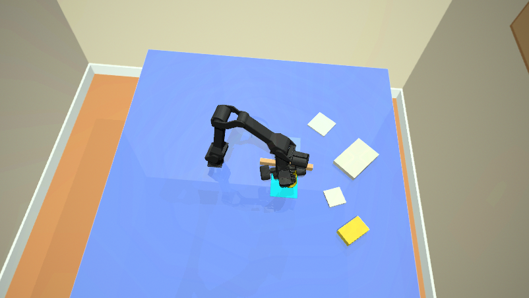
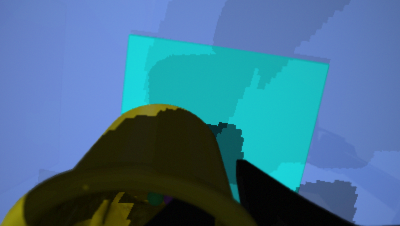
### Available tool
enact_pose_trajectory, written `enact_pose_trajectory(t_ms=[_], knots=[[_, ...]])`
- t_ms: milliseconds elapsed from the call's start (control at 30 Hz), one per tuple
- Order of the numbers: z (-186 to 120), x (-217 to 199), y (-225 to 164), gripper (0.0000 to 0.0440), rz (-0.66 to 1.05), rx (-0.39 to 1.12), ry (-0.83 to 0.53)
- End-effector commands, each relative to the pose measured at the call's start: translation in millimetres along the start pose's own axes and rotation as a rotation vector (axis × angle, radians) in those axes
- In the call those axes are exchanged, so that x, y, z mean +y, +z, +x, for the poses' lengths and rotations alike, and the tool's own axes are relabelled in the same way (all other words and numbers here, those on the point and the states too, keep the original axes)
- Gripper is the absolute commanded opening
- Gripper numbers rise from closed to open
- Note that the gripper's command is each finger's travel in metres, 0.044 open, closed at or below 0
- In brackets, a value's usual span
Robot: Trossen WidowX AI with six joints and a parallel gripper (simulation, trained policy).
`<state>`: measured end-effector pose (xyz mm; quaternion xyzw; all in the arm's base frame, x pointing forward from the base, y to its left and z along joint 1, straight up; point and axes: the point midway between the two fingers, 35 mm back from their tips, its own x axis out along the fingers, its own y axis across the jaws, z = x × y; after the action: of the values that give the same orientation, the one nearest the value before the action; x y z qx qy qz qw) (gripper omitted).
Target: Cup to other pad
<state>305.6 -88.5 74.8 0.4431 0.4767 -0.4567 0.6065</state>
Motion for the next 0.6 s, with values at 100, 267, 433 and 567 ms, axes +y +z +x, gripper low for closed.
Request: enact_pose_trajectory(t_ms=[100, 267, 433, 567], knots=[[6.7, -5.9, 3.9, 0.0077, 0.012, -0.015, 0.010], [-0.1, -0.2, 10.6, 0.0160, 0.033, -0.027, 0.068], [-8.4, -1.0, 13.6, 0.0165, 0.039, -0.030, 0.104], [-15.6, -3.8, 13.9, 0.0177, 0.044, -0.026, 0.124]])
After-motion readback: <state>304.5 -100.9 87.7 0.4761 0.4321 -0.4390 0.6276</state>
